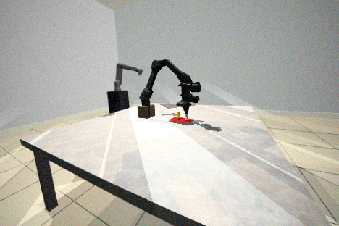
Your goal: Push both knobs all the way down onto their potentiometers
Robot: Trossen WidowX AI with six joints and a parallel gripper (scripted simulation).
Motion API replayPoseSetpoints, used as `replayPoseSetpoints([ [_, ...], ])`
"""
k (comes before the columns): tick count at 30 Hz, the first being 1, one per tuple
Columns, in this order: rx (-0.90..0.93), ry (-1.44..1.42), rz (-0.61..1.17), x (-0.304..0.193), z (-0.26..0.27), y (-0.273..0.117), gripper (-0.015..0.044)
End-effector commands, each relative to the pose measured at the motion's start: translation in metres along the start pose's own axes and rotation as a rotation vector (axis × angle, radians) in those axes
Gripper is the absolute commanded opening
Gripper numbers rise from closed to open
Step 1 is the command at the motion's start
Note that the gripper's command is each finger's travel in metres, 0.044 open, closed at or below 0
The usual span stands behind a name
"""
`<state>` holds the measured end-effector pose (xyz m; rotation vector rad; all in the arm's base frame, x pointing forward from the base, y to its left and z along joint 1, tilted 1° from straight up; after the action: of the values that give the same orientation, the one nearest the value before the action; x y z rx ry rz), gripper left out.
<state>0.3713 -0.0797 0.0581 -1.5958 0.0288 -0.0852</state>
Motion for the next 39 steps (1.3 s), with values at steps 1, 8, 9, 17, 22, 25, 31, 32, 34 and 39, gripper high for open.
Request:
replayPoseSetpoints([
  [1, 0.004, 0.003, 0.008, 0.003, 0.000, 0.020, 0.0000],
  [8, 0.004, 0.003, 0.008, 0.003, 0.000, 0.020, 0.0000],
  [9, 0.004, 0.003, 0.008, 0.003, 0.000, 0.020, 0.0000],
  [17, 0.004, 0.003, 0.007, 0.004, 0.000, 0.011, 0.0000],
  [22, 0.004, 0.003, 0.007, 0.004, 0.000, 0.003, 0.0000],
  [25, 0.004, 0.003, 0.007, 0.004, 0.000, -0.002, 0.0000],
  [31, 0.004, 0.003, 0.007, 0.004, 0.000, -0.011, 0.0000],
  [32, 0.004, 0.003, 0.007, 0.004, 0.000, -0.013, 0.0000],
  [34, 0.004, 0.003, 0.007, 0.004, 0.000, -0.016, 0.0000],
  [39, 0.004, 0.003, 0.007, 0.004, 0.000, -0.024, 0.0000],
])
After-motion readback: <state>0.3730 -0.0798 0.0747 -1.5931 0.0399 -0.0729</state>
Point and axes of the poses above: the point midway between the two fingers, 35 mm back from their tips, its own y axis out along the fingers, its own z axis across the jaws, x = y × z, the point moved 6 cm from there along -y, back along the fingers, and after that the axes turned 9 degrees about -y, right-handed, at the moved point
